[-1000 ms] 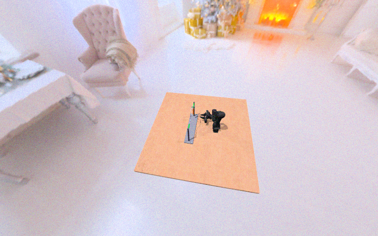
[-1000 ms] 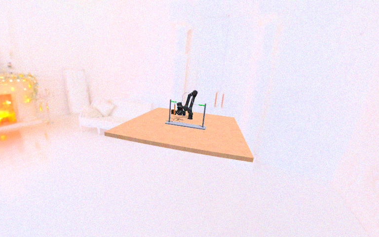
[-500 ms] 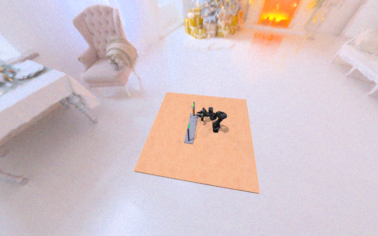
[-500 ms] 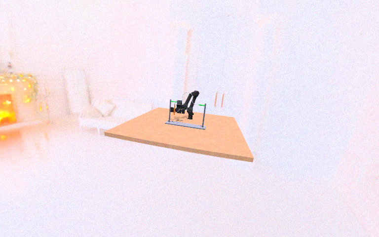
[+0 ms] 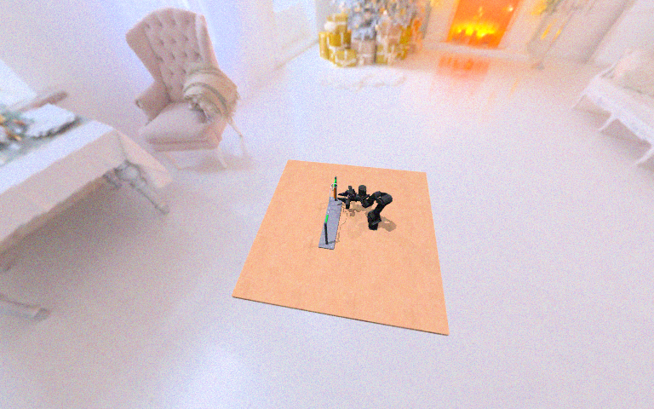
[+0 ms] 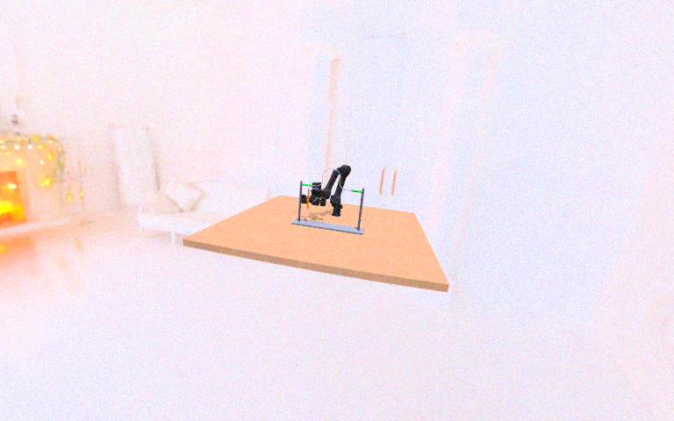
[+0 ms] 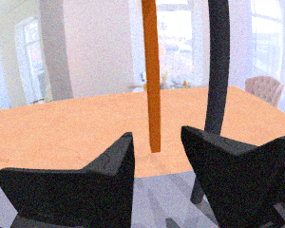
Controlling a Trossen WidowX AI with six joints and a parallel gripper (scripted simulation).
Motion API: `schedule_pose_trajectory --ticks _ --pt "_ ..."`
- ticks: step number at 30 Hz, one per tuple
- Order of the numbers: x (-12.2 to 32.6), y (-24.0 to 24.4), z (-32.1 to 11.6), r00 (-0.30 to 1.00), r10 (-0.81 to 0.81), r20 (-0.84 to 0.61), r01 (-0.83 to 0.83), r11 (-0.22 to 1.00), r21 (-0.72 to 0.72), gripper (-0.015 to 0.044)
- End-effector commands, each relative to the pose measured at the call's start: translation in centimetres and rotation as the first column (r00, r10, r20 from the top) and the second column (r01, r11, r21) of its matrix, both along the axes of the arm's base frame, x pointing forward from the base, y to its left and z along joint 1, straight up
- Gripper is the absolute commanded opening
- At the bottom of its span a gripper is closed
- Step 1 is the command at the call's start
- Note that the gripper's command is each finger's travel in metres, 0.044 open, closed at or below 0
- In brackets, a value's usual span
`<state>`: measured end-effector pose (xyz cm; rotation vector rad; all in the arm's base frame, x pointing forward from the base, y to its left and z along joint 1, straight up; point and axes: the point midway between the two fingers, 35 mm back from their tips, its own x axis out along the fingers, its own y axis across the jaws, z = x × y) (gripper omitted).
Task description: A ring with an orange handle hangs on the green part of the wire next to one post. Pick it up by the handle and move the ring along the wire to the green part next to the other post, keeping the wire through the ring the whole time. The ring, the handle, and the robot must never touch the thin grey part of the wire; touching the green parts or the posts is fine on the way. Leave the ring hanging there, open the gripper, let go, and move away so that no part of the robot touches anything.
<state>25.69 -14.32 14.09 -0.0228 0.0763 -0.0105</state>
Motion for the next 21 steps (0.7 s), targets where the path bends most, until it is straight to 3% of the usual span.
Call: schedule_pose_trajectory --ticks 1,21 --pt "0.5 -0.2 -0.1 1.0 -0.005 -0.003 0.005 1.0 0.009 0.016" --pt "3.6 -0.4 -0.3 1.0 -0.005 0.0 0.005 1.0 0.009 0.016"
